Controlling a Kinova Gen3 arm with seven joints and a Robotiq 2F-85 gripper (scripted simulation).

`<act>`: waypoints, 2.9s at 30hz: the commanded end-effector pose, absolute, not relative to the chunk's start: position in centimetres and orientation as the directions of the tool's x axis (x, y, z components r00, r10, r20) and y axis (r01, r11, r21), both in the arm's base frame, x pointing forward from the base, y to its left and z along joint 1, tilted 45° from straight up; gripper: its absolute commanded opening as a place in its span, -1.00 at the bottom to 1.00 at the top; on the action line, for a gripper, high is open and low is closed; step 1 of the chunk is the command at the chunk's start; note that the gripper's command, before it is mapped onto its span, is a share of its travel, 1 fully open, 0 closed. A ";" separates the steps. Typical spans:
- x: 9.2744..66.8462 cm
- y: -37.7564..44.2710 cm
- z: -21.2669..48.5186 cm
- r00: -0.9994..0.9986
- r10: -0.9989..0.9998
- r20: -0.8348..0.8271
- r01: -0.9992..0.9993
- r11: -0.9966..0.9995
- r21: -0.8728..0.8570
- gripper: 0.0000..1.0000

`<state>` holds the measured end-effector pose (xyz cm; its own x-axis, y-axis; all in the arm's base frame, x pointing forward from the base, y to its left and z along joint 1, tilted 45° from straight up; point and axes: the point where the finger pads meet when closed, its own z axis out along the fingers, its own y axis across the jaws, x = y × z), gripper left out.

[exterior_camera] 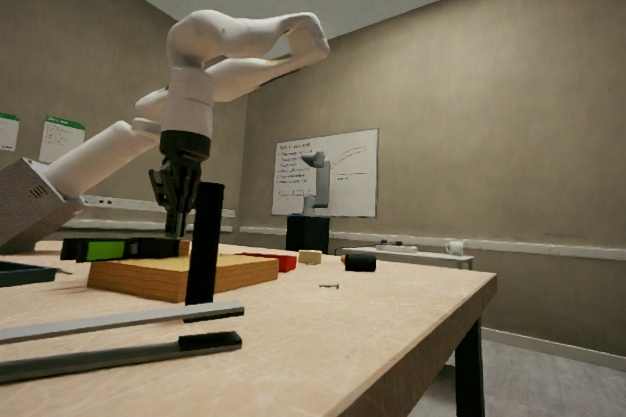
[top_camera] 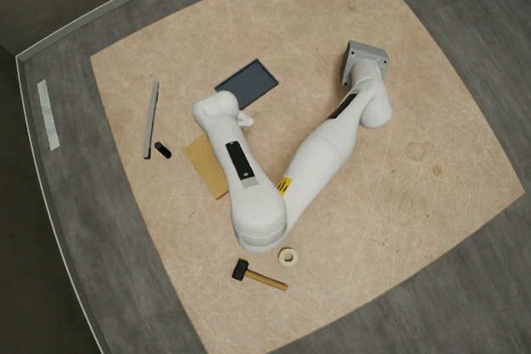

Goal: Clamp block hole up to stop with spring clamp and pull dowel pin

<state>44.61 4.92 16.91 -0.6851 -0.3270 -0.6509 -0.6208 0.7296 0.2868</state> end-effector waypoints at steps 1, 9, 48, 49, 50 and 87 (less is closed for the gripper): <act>44.6 4.8 17.0 -0.682 -0.329 -0.653 -0.623 0.729 0.283 -0.80; 44.6 4.8 17.0 -0.671 -0.342 -0.658 -0.635 0.723 0.271 -0.80; 44.6 4.8 17.0 -0.618 -0.399 -0.677 -0.687 0.694 0.218 -0.80; 44.6 4.8 17.0 -0.616 -0.401 -0.678 -0.688 0.692 0.216 -0.80; 44.6 4.8 17.0 -0.614 -0.402 -0.679 -0.690 0.691 0.215 -0.80; 44.6 4.8 17.0 -0.548 -0.464 -0.696 -0.743 0.651 0.151 -0.80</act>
<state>44.60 4.91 16.92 -0.5510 -0.4630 -0.6943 -0.7424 0.6519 0.1545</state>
